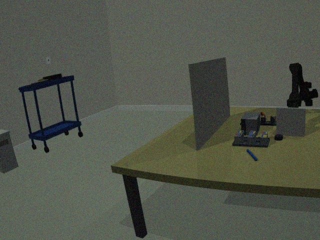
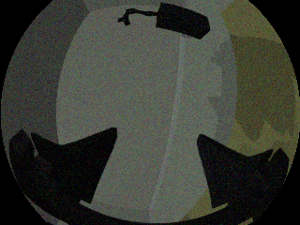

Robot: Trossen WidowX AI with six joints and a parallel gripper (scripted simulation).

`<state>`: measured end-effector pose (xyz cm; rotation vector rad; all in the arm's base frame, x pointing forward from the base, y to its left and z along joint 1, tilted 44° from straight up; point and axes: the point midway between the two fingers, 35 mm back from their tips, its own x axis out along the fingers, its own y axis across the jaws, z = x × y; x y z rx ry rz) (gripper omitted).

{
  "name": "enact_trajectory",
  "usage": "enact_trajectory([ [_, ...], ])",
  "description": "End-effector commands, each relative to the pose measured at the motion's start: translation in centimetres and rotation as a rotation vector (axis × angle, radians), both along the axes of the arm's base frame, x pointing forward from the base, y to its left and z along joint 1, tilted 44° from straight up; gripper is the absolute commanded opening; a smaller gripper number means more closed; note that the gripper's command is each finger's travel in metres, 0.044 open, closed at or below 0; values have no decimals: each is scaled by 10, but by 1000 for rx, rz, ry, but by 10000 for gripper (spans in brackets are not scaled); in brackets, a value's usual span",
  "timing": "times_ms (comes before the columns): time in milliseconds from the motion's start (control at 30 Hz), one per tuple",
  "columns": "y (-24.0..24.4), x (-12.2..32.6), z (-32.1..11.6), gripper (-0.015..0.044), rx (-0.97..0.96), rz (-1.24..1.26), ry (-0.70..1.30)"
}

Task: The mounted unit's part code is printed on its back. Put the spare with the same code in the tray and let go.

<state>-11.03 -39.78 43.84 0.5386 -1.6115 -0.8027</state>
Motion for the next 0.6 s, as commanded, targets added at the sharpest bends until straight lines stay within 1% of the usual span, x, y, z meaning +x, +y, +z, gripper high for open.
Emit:
enact_trajectory([
  [0,0,0,0,426,0,0,0],
  [33,0,0,0,440,0,0,0],
  [200,-1,1,0,440,2,1,1],
  [267,-5,8,-1,440,16,10,7],
  [367,-17,32,-6,440,63,40,31],
  [567,-43,102,-20,440,182,126,116],
])
